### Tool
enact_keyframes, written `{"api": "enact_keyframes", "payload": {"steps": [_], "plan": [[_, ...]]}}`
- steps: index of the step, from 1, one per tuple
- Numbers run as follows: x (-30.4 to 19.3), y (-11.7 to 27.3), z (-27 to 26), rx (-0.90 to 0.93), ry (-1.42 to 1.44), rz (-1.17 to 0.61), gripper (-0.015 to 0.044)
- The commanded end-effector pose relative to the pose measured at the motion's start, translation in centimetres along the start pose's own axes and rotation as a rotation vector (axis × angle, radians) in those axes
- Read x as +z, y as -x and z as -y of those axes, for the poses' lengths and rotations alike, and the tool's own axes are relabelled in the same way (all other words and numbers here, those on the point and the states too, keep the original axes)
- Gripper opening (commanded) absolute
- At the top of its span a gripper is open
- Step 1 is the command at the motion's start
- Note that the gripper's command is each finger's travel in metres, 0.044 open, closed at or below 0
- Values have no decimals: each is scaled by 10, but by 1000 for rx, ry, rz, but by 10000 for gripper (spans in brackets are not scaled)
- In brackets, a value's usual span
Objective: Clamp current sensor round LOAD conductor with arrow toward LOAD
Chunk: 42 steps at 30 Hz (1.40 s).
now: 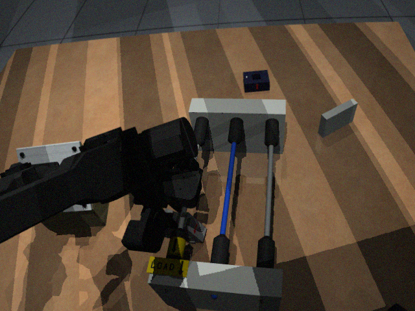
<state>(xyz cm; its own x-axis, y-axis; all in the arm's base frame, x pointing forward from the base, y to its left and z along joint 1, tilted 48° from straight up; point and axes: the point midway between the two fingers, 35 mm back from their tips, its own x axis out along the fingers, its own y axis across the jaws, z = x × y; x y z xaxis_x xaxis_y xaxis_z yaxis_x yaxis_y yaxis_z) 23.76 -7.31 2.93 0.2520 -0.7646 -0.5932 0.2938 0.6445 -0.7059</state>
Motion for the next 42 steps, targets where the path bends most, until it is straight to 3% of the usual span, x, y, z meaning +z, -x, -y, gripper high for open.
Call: {"api": "enact_keyframes", "payload": {"steps": [1, 5, 19, 29, 39, 42], "plan": [[0, 0, 0, 0, -4, 0, 101], [-2, 2, 0, 0, 5, -6, 0], [-63, 20, 6, 1, 7, -8, 0], [-66, 15, 7, 1, 7, -8, 0], [-63, 18, 6, 4, 2, -7, 263], [-63, 18, 6, 4, 2, -7, 280]]}}
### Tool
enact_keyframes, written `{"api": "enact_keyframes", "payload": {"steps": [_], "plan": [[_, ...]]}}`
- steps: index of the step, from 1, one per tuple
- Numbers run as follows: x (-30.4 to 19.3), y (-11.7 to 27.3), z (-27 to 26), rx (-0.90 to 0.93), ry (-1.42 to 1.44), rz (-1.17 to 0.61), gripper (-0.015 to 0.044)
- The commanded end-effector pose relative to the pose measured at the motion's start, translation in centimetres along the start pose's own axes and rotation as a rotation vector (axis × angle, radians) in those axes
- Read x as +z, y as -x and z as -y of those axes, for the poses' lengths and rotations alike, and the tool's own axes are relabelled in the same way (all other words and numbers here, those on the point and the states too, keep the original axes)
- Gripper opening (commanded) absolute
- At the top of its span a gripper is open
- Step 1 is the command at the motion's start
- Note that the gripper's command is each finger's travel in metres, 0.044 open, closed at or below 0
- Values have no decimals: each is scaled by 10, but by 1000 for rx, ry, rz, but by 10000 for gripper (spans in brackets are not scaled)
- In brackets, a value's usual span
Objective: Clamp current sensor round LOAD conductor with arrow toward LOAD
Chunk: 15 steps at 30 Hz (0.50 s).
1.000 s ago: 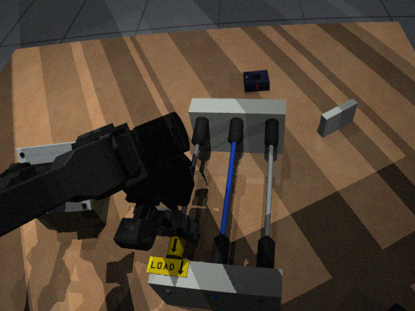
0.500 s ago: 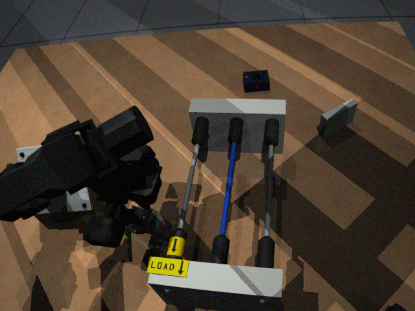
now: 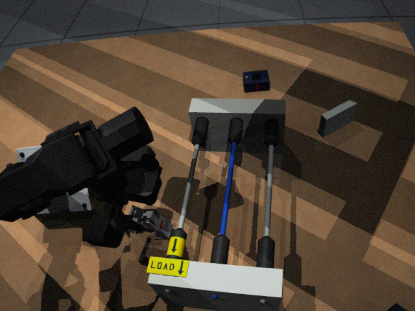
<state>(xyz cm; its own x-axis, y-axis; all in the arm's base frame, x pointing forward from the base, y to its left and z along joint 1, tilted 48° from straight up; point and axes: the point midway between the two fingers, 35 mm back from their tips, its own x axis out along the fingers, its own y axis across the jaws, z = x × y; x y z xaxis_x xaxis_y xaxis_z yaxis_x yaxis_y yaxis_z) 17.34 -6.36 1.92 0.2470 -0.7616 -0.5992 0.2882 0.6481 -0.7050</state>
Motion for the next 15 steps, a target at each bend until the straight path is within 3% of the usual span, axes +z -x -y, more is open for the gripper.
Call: {"api": "enact_keyframes", "payload": {"steps": [1, 4, 11, 15], "plan": [[0, 0, 0, -1, -2, 0, 280], [0, 5, -1, 5, -1, -2, 280], [-3, 56, 0, 0, 3, -4, 280], [-3, 57, 0, -2, 3, -3, 280]]}}
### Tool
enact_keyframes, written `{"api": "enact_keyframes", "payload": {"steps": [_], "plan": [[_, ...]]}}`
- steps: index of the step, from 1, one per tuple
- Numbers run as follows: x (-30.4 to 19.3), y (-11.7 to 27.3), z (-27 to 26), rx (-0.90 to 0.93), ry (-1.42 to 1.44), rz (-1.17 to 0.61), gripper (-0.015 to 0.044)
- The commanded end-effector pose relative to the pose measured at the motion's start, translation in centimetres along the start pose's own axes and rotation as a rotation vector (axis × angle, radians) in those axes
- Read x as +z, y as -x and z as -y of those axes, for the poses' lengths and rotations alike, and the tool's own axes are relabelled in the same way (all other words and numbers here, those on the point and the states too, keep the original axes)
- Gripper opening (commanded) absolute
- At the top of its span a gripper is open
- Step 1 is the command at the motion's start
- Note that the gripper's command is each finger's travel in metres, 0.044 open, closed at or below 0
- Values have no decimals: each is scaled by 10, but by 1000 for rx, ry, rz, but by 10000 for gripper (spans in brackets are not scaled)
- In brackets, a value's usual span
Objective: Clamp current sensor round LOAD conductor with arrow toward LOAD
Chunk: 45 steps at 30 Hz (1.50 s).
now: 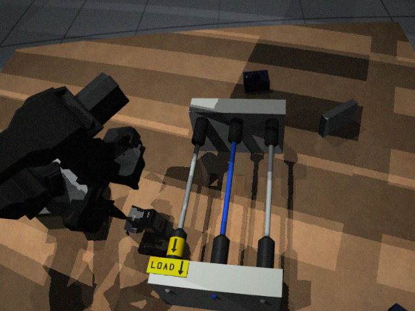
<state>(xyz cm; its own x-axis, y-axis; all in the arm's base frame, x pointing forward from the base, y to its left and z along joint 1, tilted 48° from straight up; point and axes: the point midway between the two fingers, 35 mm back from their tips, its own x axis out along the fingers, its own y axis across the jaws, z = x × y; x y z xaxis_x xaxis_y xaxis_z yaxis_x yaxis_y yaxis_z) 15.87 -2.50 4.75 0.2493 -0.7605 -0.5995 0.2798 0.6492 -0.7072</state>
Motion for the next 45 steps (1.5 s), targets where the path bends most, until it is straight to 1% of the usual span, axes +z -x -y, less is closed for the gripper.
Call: {"api": "enact_keyframes", "payload": {"steps": [1, 2, 9, 18, 45], "plan": [[0, 7, 1, -3, 10, -8, 306], [1, 7, 1, -4, 56, -15, 320], [8, 7, 0, 34, 688, -118, 320], [17, 5, 0, 189, 1494, -207, 320], [9, -34, -2, 203, 1533, -206, 320]]}}
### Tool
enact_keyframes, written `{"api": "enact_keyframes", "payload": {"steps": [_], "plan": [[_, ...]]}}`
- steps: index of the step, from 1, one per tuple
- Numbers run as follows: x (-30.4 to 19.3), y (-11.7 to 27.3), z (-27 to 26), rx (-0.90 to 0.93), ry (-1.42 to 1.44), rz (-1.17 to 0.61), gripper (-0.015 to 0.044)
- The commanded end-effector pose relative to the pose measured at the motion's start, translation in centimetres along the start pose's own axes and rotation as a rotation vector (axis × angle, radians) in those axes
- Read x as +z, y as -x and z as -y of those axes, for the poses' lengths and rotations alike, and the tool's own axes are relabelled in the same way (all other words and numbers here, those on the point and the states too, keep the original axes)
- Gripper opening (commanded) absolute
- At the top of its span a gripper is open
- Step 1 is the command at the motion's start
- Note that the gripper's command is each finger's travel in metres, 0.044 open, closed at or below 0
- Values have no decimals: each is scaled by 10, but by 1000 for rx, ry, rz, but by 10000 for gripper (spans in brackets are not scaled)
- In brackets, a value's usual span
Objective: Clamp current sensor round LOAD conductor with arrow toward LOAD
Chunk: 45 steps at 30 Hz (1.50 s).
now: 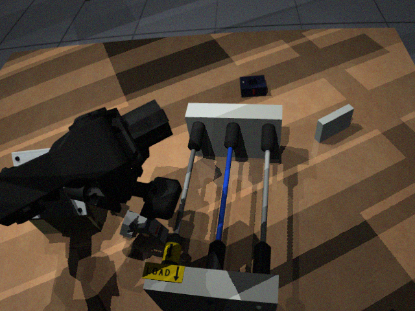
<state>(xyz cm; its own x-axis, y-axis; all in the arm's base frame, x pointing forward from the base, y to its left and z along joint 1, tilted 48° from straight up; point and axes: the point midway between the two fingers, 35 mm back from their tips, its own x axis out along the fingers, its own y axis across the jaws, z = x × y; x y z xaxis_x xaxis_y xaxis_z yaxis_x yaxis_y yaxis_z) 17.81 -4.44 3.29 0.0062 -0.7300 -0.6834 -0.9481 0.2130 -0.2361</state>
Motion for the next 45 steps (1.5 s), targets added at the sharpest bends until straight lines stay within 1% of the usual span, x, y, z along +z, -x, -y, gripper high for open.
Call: {"api": "enact_keyframes", "payload": {"steps": [1, 14, 15, 32, 35, 39, 40, 45], "plan": [[-2, -8, -2, 2, 14, -9, 320], [-4, -26, -3, 4, 31, -15, 320], [-3, -22, -1, 3, 21, -6, 313], [-3, -22, -1, 3, 21, -6, 200], [-1, -18, 1, 3, 22, -3, 121], [2, -1, 4, 4, 26, 6, 16], [3, 4, 5, 5, 27, 8, 0], [6, 28, 8, 7, 31, 14, 0]]}}
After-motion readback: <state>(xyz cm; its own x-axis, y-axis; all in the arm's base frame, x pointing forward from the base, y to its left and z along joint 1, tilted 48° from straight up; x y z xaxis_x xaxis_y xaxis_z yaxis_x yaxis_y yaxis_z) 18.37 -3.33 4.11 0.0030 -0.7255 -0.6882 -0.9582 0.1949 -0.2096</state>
